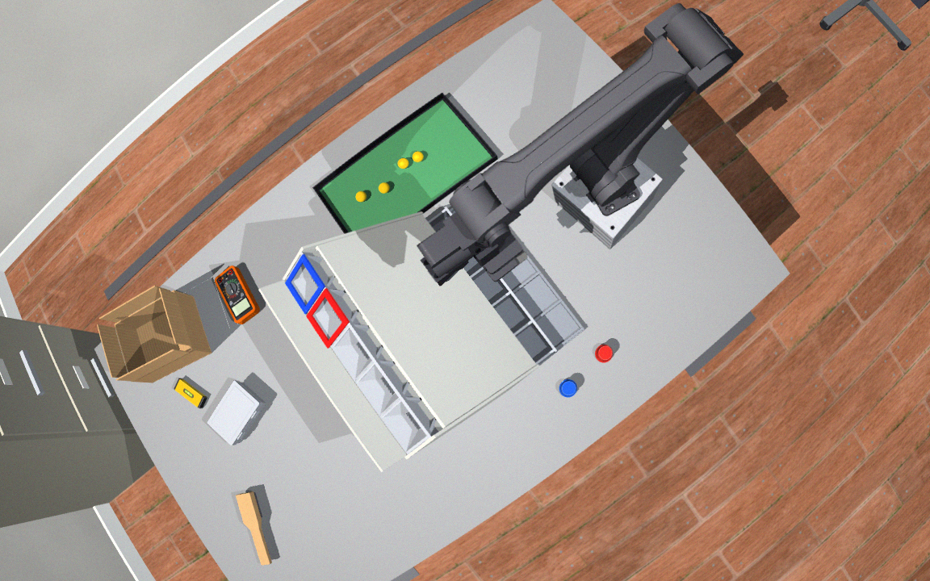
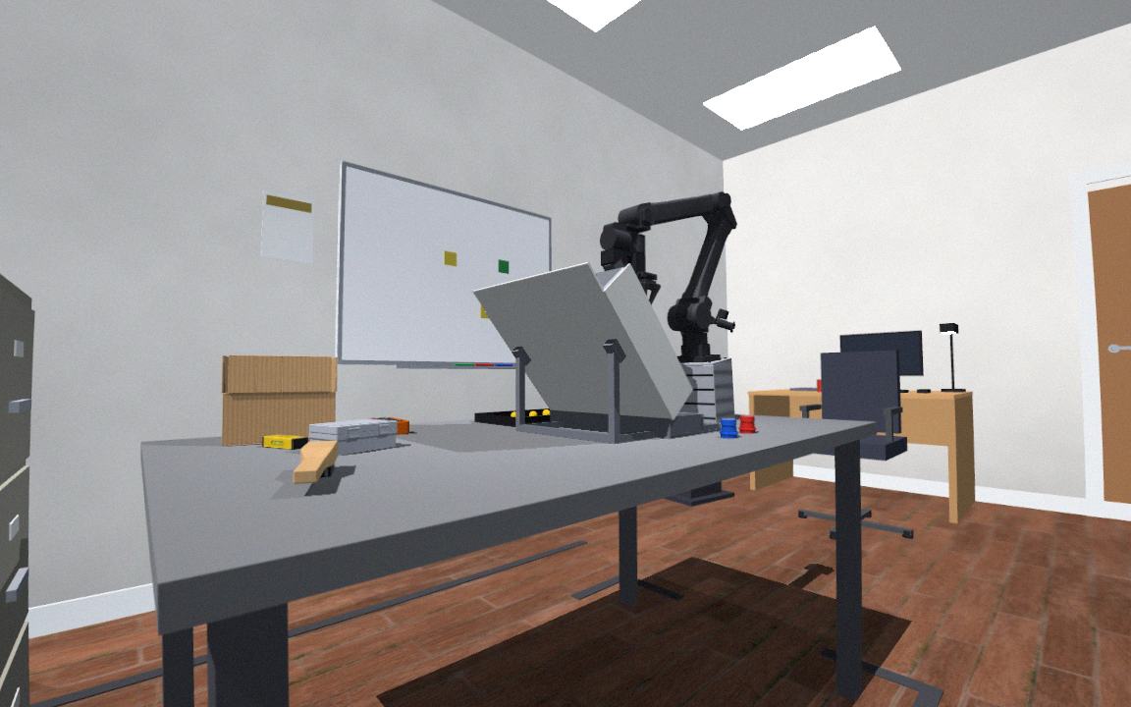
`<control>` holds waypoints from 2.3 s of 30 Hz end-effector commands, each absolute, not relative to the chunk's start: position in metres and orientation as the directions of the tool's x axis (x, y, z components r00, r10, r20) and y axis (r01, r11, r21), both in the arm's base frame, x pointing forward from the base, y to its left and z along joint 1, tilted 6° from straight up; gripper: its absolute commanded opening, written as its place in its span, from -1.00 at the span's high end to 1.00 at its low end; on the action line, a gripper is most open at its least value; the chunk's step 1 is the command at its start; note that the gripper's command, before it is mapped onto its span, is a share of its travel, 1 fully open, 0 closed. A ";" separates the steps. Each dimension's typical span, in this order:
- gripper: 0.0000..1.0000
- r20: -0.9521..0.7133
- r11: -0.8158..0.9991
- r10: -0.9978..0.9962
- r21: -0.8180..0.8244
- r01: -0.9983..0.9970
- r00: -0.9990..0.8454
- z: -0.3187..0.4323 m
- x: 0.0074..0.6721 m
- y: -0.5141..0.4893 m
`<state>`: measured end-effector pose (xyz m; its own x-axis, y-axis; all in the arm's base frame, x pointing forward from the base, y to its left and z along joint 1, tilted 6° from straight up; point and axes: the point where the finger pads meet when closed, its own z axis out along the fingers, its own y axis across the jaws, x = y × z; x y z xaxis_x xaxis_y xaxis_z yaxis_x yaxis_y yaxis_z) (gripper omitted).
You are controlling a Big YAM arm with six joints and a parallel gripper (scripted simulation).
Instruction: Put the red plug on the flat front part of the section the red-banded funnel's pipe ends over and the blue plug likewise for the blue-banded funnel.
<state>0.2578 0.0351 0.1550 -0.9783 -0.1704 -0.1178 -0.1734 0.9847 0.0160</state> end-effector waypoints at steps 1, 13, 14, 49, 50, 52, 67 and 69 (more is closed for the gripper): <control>-0.60 -0.133 0.985 -0.169 0.017 -0.173 -0.977 0.160 0.261 0.036; -0.60 -0.133 0.985 -0.169 0.017 -0.173 -0.977 0.160 0.261 0.036; -0.60 -0.133 0.985 -0.169 0.017 -0.173 -0.977 0.160 0.261 0.036; -0.60 -0.125 0.986 -0.160 0.015 -0.163 -0.979 0.054 0.286 -0.137; -0.60 -0.125 0.987 -0.159 0.015 -0.162 -0.979 0.052 0.287 -0.146; -0.60 -0.125 0.987 -0.156 0.016 -0.159 -0.980 0.047 0.290 -0.164; -0.60 -0.124 0.989 -0.142 0.016 -0.145 -0.982 0.020 0.305 -0.266; -0.60 -0.124 0.989 -0.145 0.015 -0.148 -0.982 0.019 0.305 -0.270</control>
